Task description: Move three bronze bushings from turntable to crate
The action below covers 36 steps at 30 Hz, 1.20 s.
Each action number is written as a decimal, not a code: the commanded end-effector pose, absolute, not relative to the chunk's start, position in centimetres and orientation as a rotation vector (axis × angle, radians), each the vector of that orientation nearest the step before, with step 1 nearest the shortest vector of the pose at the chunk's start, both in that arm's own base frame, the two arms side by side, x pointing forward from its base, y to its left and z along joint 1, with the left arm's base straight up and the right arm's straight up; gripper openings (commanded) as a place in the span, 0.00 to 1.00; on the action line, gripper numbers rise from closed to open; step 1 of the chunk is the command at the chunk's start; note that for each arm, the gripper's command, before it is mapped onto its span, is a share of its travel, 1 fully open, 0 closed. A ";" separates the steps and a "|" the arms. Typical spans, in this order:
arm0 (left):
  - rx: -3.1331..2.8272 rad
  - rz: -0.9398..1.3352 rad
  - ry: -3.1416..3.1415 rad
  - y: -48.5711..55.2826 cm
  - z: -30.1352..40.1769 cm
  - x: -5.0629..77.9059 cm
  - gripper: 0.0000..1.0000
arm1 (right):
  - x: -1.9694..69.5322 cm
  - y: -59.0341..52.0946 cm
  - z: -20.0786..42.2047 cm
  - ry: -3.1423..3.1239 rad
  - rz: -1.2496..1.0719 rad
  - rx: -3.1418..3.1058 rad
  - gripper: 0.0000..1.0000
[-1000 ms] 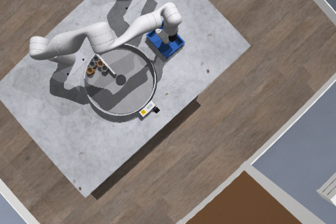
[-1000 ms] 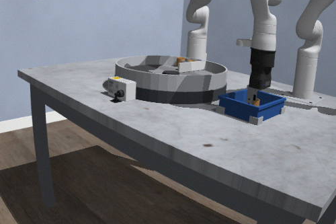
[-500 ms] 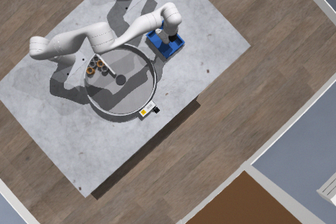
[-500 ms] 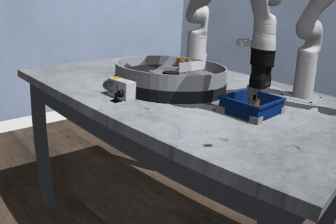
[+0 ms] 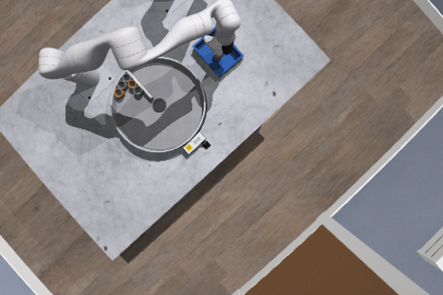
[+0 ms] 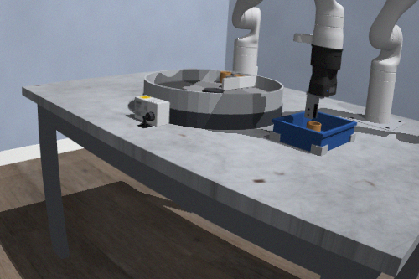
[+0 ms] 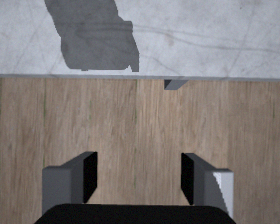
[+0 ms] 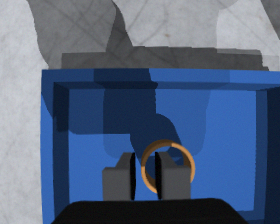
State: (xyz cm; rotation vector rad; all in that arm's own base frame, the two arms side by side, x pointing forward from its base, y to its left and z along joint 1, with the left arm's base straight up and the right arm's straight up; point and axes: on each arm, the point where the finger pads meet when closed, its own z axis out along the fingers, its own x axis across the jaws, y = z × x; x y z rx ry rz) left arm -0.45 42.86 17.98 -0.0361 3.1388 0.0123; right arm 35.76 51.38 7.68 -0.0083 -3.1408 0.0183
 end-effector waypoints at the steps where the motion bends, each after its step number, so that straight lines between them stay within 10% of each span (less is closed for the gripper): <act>1: -0.029 0.000 3.141 42.5 18.0 -0.8 1.00 | 35.5 51.9 9.2 -3.141 -0.002 0.003 0.38; 36: -0.029 0.000 3.141 42.5 18.0 -0.8 1.00 | 35.6 52.2 13.9 -3.144 -0.018 0.006 0.38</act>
